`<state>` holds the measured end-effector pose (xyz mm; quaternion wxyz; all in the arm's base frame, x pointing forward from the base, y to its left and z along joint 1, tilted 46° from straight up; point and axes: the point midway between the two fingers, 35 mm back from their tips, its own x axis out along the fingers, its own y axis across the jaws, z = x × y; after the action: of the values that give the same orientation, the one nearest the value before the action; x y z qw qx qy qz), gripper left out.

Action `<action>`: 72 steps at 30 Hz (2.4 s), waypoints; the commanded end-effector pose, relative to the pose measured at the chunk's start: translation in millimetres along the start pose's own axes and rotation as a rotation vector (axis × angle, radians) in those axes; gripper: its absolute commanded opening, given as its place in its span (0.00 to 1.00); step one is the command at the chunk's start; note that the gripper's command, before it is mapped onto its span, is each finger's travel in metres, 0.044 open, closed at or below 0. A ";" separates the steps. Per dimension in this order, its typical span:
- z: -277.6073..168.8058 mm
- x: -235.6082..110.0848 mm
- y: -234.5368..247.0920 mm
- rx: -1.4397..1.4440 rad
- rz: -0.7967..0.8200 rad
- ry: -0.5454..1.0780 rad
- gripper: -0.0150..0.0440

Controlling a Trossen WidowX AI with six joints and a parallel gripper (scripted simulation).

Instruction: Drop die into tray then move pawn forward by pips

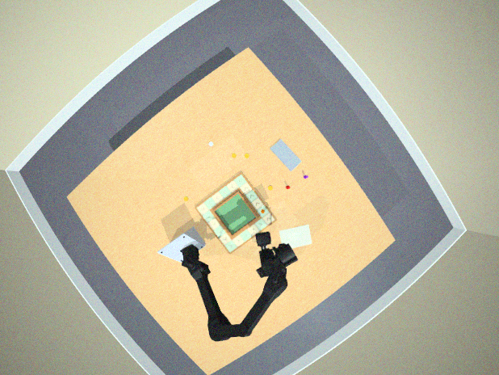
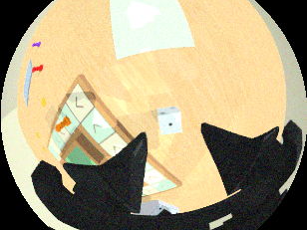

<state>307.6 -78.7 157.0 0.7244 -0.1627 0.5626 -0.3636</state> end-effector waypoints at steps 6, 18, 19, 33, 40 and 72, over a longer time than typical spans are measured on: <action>-0.5 12.5 1.3 -0.007 0.004 0.001 0.72; -0.7 31.7 1.3 -0.007 0.003 0.000 0.72; -0.8 33.0 1.3 -0.007 0.003 0.000 0.72; -0.8 34.0 1.2 -0.007 0.003 0.000 0.39; 2.6 16.9 3.3 -0.009 0.008 -0.001 0.25; -3.5 -83.5 28.2 -0.282 0.019 -0.014 0.25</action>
<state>304.8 -6.9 207.7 0.7166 -0.2251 0.5855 -0.3048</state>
